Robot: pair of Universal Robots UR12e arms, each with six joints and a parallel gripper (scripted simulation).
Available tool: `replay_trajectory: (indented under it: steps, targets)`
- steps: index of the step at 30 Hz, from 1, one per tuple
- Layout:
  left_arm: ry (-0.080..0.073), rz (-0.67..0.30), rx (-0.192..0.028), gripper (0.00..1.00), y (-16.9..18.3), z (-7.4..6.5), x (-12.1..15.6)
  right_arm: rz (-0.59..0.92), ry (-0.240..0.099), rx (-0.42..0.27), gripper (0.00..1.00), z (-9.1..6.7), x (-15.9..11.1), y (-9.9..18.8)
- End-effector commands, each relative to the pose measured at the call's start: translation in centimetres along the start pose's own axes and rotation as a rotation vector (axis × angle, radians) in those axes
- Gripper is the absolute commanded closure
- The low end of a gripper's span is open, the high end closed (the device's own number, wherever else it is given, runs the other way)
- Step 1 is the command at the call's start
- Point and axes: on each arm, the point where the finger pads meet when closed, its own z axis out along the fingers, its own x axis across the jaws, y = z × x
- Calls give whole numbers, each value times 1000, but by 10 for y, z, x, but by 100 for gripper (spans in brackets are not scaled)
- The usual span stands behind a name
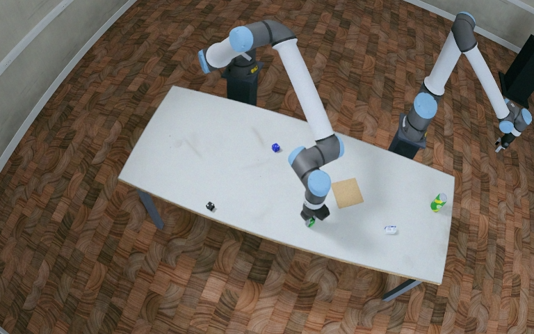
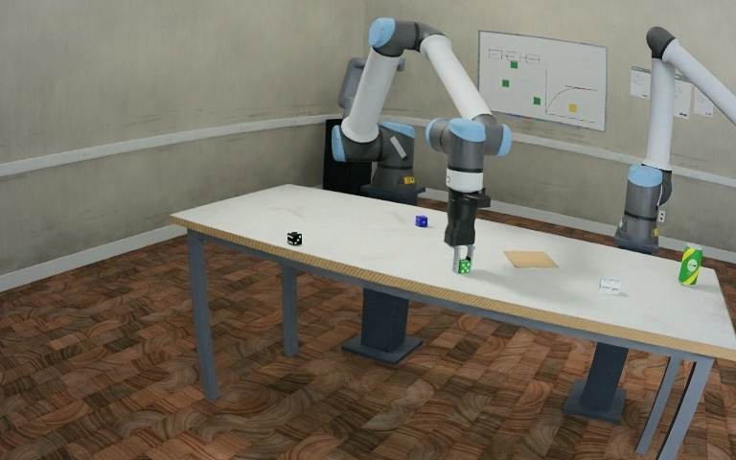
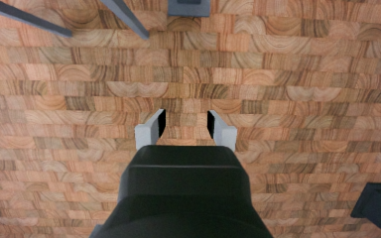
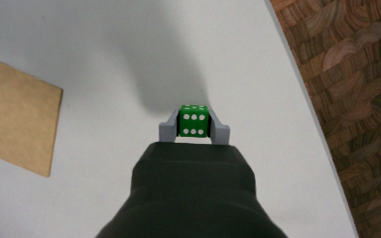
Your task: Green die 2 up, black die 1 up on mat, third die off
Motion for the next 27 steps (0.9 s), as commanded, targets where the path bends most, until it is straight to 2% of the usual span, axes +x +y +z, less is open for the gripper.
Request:
replay_trajectory:
  steps: [1, 8, 11, 14, 17, 19, 24, 27]
  targets:
    - [1, -2, 2, 0, -1, 2, 2, 0, -1, 2, 43, -1, 1, 1]
    - [1, -2, 2, 0, -1, 2, 2, 0, -1, 2, 43, -1, 1, 1]
    - [1, -2, 2, 0, -1, 2, 2, 0, -1, 2, 43, -7, 1, 1]
    - [1, -2, 2, 0, -1, 2, 2, 0, -1, 2, 43, -22, 1, 1]
    - [1, -2, 2, 0, -1, 2, 2, 0, -1, 2, 43, -44, 1, 1]
    - [1, -2, 2, 0, -1, 2, 2, 0, -1, 2, 43, -44, 1, 1]
    - [1, -2, 2, 0, -1, 2, 2, 0, -1, 2, 43, -80, 1, 1]
    - [1, -2, 2, 0, -1, 2, 2, 0, -1, 2, 43, -95, 1, 1]
